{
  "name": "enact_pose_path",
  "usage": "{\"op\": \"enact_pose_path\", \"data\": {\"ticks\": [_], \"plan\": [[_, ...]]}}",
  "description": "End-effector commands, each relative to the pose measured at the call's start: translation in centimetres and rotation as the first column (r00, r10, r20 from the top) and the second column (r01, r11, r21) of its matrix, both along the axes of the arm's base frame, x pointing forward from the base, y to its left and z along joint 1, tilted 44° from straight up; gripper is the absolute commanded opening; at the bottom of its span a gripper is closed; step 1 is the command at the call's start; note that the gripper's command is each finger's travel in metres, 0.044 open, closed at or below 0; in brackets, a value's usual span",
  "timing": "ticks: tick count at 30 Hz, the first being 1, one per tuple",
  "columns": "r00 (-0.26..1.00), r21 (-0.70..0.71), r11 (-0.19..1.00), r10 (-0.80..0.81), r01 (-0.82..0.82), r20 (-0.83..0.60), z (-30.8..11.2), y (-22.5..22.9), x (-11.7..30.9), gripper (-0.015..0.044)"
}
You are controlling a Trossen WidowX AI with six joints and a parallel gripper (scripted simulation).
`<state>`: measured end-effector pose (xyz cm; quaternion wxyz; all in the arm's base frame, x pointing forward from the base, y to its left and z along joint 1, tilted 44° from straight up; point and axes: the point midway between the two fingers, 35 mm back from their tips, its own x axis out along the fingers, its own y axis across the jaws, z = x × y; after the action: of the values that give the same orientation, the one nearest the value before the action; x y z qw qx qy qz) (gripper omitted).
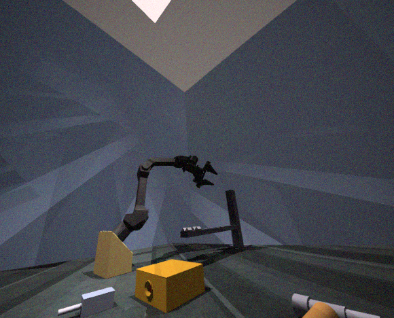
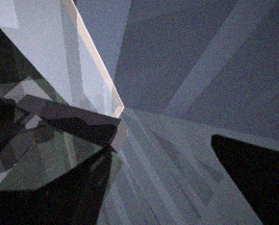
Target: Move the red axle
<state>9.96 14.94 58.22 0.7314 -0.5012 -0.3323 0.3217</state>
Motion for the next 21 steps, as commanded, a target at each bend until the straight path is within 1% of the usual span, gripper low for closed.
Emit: {"op": "enact_pose_path", "data": {"ticks": [1, 2, 7, 11, 16, 21], "plan": [[1.000, 0.000, 1.000, 0.000, 0.000, 0.000, 0.1, -0.1, 0.0, 0.0426], [1.000, 0.000, 1.000, 0.000, 0.000, 0.000, 0.2, -0.1, 0.0, 0.0440], [1.000, -0.002, 1.000, 0.000, 0.000, 0.002, 0.7, -0.6, -0.1, 0.0440], [1.000, -0.034, 0.999, -0.028, 0.028, -0.009, -0.1, 0.2, 1.0, 0.0440], [0.995, -0.114, 0.990, -0.088, 0.082, -0.053, -2.3, 2.0, 3.8, 0.0440], [0.980, -0.276, 0.949, -0.182, 0.154, -0.082, -6.5, 4.1, 8.7, 0.0440]]}}
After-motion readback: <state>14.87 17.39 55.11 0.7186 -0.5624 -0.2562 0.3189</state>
